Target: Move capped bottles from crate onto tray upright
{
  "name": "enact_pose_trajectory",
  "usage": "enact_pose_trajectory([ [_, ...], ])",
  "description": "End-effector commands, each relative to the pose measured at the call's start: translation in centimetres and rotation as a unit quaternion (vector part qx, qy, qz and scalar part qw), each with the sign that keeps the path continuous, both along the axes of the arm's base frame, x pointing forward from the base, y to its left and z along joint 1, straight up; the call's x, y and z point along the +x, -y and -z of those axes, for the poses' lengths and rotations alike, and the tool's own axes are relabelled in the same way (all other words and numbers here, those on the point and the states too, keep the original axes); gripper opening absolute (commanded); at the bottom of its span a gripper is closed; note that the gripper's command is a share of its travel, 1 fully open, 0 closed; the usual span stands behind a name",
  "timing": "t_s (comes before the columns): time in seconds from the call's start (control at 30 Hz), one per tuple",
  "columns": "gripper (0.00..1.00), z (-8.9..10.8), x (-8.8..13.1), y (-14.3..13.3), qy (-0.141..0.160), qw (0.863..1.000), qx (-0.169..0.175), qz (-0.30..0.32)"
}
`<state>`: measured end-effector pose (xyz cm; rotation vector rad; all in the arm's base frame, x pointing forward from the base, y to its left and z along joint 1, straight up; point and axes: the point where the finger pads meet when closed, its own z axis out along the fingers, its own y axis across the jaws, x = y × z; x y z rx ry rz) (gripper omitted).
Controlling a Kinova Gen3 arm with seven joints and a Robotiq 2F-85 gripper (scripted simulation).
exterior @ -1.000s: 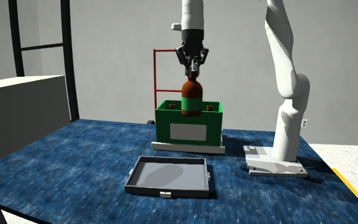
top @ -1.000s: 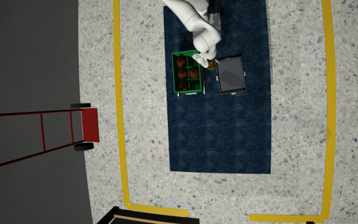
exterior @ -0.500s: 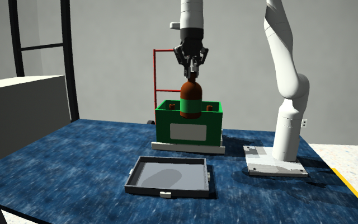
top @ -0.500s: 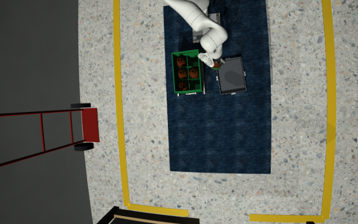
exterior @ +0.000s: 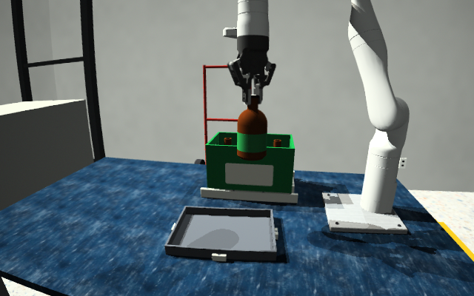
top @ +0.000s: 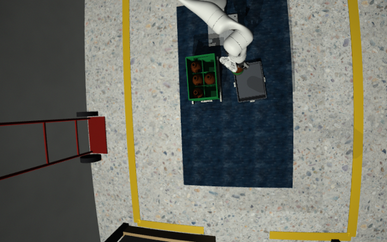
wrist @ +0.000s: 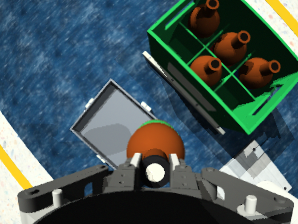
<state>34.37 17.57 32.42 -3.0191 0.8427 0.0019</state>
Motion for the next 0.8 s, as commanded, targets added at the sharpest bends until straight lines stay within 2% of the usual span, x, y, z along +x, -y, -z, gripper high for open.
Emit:
enact_pose_trajectory([
  [0.0,0.00,0.0,0.0,-0.5,0.002,1.000,-0.004,-0.002],
  [0.77,0.00,0.0,-0.8,-4.1,0.001,1.000,-0.001,-0.001],
])
